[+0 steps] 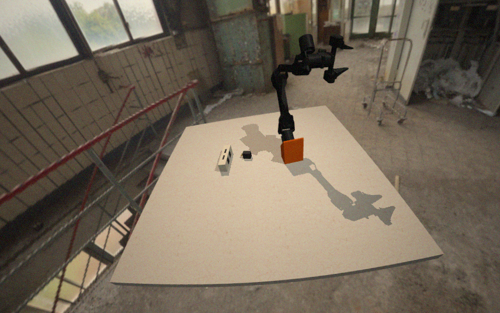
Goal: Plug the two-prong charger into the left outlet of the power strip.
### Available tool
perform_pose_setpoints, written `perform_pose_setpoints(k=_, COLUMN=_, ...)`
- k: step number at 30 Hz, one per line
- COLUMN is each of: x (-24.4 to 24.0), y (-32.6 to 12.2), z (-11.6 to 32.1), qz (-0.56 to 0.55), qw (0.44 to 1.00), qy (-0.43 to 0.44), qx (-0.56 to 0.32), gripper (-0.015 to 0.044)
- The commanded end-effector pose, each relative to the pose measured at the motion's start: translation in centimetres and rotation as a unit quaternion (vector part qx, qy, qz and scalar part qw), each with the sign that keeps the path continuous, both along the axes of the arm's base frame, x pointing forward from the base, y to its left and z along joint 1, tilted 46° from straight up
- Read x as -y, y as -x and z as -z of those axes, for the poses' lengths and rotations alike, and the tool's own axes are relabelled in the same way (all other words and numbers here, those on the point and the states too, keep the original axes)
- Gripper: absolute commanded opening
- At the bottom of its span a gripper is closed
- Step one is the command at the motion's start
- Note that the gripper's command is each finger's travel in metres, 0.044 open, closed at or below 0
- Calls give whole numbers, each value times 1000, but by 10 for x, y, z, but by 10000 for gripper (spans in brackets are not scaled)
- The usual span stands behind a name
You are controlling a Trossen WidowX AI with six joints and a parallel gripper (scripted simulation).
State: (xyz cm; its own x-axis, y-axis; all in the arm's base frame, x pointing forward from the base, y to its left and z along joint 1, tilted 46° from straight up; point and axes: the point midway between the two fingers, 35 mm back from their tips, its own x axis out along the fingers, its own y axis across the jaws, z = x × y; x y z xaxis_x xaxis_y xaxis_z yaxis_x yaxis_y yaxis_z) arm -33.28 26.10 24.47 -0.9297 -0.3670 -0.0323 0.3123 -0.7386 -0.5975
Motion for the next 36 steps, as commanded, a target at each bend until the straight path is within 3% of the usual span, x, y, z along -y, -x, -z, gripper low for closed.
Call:
perform_pose_setpoints(k=1, x=-1, y=0, z=0, qz=2, qw=1000, qy=-1, qx=0, gripper=426)
perform_pose_setpoints(k=6, x=-22, y=-8, z=3, qz=57, qw=998, qy=-26, qx=1, gripper=440)
perform_pose_setpoints(k=19, x=-92, y=-61, z=31, qz=235, qw=963, qy=105, qx=78, gripper=440)
perform_pose_setpoints(k=36, x=-158, y=-162, z=78, qz=454, qw=835, qy=277, qx=143, gripper=440)
